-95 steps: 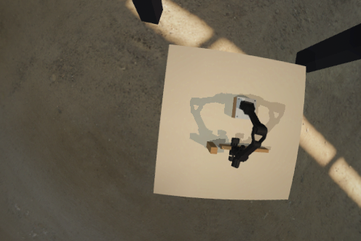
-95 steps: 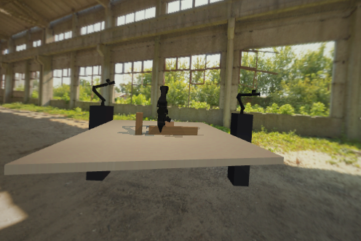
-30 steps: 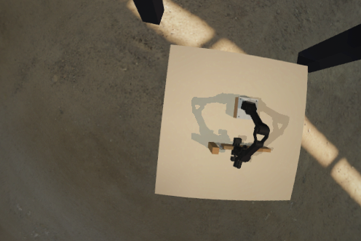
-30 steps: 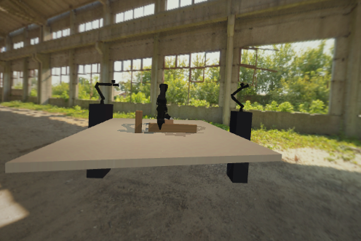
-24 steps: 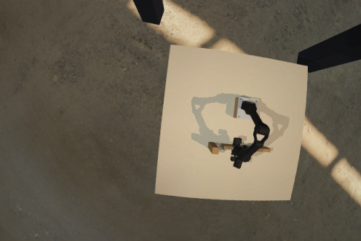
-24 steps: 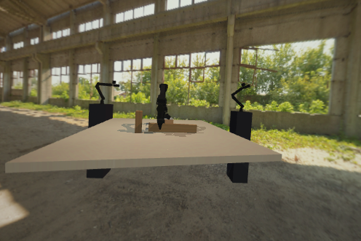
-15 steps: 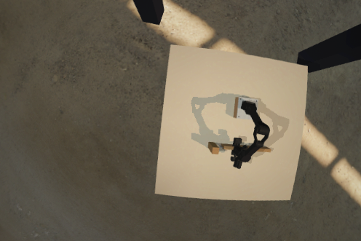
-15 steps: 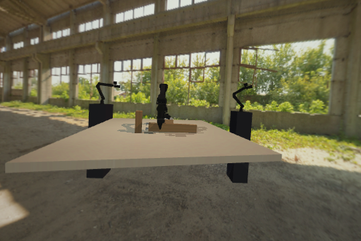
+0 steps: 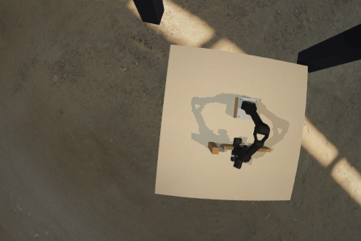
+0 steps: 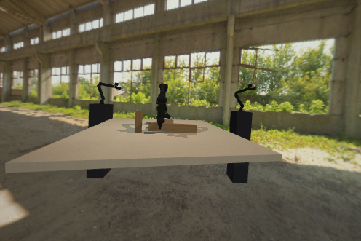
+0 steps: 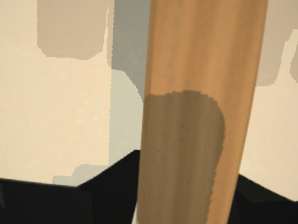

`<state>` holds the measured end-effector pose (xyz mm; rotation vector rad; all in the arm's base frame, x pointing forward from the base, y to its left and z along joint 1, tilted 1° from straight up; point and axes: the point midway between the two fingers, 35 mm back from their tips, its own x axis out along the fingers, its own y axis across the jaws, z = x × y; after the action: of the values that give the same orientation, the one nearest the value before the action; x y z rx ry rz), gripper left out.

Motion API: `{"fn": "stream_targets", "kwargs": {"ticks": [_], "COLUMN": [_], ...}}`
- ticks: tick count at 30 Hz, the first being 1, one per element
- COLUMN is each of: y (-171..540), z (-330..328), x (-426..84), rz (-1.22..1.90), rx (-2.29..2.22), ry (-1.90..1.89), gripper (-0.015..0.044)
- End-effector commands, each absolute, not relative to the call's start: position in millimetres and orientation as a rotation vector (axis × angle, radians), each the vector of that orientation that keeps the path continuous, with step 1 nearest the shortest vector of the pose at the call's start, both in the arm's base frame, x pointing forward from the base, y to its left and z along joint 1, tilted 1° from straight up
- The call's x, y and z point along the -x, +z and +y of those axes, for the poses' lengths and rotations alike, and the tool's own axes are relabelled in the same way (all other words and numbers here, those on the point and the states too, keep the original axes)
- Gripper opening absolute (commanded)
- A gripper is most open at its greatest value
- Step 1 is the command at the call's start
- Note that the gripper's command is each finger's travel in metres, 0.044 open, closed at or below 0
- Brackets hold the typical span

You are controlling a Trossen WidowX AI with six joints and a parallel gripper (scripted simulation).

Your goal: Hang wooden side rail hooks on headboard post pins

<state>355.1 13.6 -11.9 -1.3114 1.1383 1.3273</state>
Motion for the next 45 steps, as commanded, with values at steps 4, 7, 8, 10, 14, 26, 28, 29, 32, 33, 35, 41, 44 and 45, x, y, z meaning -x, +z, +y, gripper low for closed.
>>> {"fn": "stream_targets", "kwargs": {"ticks": [4, 7, 8, 10, 14, 26, 28, 29, 32, 33, 35, 41, 44, 45], "y": [-1.9, -1.4, -1.2, -0.9, -0.2, 1.8, 2.1, 2.3, 2.8, 2.9, 3.3, 4.3, 4.8, 5.0], "z": [14.0, 14.0, 14.0, 14.0, 14.0, 14.0, 14.0, 14.0, 14.0, 14.0, 14.0, 14.0, 14.0, 14.0], "x": [-360.8, -360.8, -360.8, -360.8, -360.8, -360.8, -360.8, -360.8, -360.8, -360.8, -360.8, -360.7, -360.7, -360.7], "rz": [1.115, 1.115, 1.115, 1.115, 1.115, 1.115, 1.115, 1.115, 1.115, 1.115, 1.115, 1.115, 1.115, 1.115], "rx": [1.326, 1.326, 1.326, 1.326, 1.326, 1.326, 1.326, 1.326, 1.326, 1.326, 1.326, 1.326, 1.326, 1.326], "ry": [1.31, 1.31, 1.31, 1.31, 1.31, 1.31, 1.31, 1.31, 1.31, 1.31, 1.31, 1.31, 1.31, 1.31], "gripper": [0.0, 0.0, 0.0, 0.0, 0.0, 0.0, 0.0, 0.0, 0.0, 0.0, 0.0, 0.0, 0.0, 0.0]}}
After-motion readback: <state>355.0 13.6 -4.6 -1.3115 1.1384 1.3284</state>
